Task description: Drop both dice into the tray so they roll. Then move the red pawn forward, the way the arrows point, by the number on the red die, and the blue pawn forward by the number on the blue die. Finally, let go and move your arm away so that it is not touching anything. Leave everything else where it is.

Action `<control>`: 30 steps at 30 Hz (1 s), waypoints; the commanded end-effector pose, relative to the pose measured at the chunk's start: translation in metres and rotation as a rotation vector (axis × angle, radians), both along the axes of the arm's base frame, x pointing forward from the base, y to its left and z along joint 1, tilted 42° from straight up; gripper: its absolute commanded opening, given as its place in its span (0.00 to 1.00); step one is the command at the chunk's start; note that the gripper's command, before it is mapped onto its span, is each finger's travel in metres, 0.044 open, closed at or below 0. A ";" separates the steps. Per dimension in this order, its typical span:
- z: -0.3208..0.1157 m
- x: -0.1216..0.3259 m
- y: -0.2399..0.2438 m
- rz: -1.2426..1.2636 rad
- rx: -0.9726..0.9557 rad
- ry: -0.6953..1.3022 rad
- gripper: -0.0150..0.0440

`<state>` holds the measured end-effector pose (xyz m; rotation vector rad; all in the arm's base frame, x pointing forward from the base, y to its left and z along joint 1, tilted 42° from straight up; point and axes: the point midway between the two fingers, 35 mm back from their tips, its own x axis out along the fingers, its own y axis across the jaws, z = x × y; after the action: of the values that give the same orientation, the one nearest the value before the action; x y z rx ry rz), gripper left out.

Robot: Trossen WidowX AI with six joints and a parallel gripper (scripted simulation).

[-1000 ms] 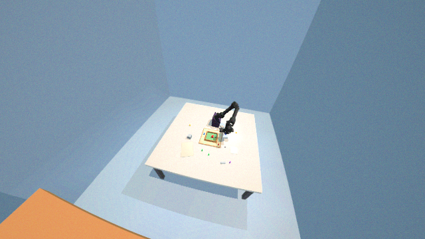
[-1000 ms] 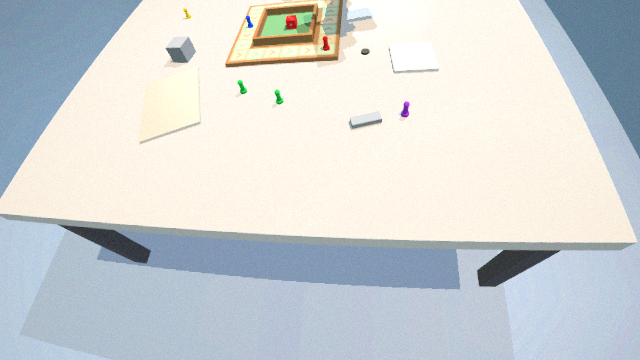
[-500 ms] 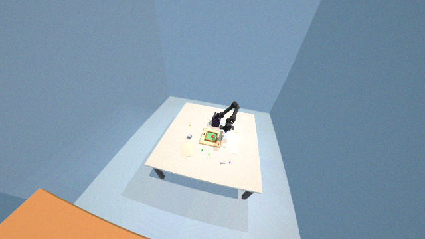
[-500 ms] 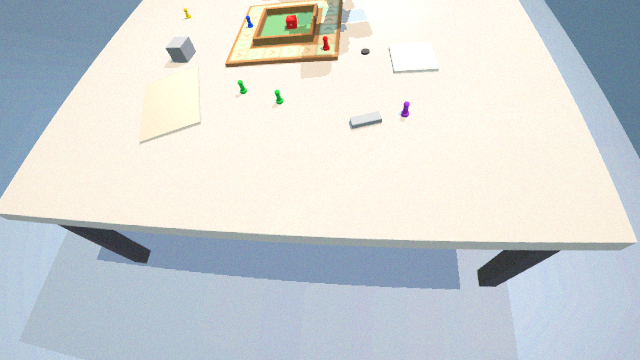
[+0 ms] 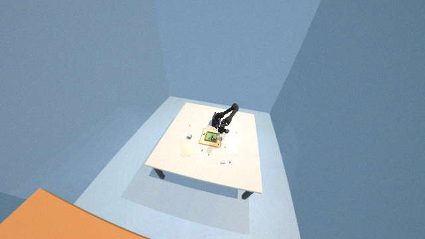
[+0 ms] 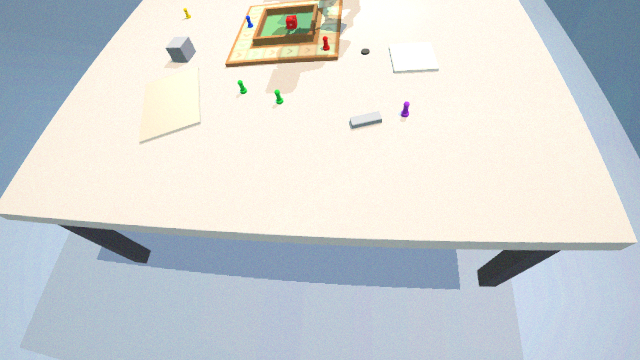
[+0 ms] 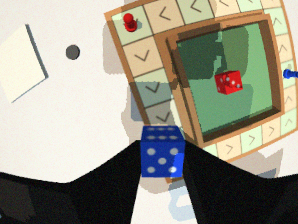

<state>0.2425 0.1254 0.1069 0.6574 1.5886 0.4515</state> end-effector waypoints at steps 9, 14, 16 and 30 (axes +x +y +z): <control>-0.045 0.010 -0.034 -0.309 -0.032 0.269 0.25; -0.063 0.012 -0.049 -0.440 -0.039 0.381 0.25; -0.070 0.012 -0.054 -0.492 -0.041 0.426 0.25; -0.117 0.002 -0.092 -0.851 -0.046 0.744 0.25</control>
<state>0.2509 0.0401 0.0003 1.4149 1.7743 -0.4287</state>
